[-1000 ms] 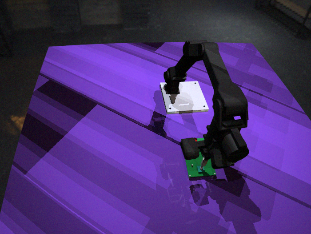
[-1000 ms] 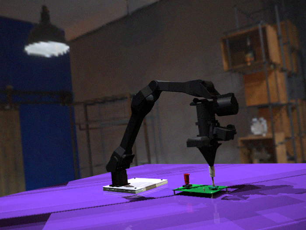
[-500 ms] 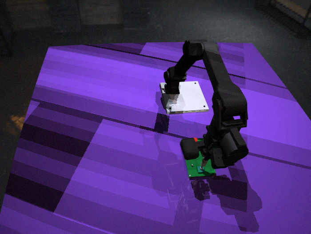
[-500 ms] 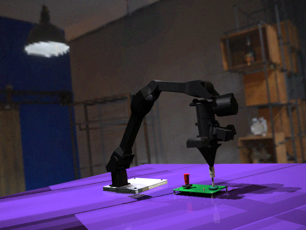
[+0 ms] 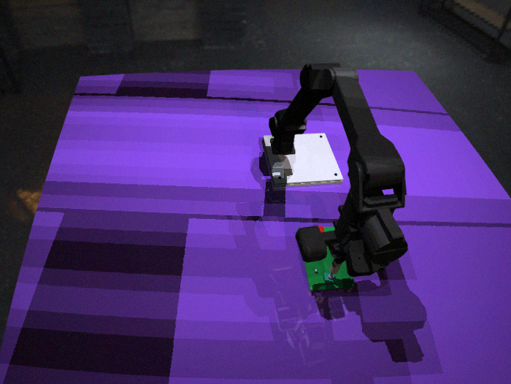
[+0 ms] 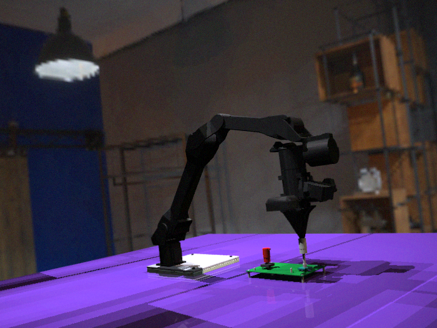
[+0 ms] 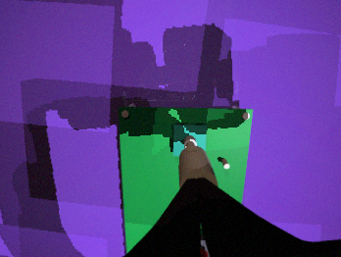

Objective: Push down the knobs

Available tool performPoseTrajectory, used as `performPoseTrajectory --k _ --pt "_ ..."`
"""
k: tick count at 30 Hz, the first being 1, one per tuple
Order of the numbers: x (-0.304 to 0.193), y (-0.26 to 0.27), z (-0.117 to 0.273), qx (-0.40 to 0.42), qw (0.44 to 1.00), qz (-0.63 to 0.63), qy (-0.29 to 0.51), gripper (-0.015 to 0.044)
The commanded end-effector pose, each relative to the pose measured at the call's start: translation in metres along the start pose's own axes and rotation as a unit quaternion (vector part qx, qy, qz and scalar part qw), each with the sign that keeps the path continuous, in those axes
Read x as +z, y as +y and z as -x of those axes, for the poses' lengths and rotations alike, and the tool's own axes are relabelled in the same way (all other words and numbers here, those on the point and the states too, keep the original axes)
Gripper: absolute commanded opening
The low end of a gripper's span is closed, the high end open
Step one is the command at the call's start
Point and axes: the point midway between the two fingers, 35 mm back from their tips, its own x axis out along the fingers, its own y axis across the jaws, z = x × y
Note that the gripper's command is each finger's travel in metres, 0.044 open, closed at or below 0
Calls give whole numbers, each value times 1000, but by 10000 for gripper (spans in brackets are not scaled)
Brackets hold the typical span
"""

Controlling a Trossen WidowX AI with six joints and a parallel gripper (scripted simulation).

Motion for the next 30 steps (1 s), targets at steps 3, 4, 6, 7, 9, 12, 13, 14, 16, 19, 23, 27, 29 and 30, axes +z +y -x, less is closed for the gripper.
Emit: performPoseTrajectory --k 3,4,6,7,9,12,13,14,16,19,23,27,29,30 --pt "1 -1 -9 -3 1000 0 4 0" --pt "1 -1 -10 -3 1000 0 4 0" --pt "1 -1 -12 -3 1000 0 4 0" --pt "1 -1 -13 -3 1000 0 4 0" --pt "1 -1 -16 -3 1000 0 4 0" --pt "1 -1 -17 -3 1000 0 4 0" --pt "1 -1 -17 -3 1000 0 4 0" --pt "1 -1 -17 -3 1000 0 4 0" --pt "1 -1 -17 -3 1000 0 4 0" --pt "1 -1 -18 -3 1000 0 4 0" --pt "1 -1 -22 -3 1000 0 4 0" --pt "1 -1 -23 -3 1000 0 4 0" --pt "1 -1 -23 -3 1000 0 4 0" --pt "1 -1 -23 -3 1000 0 4 0"
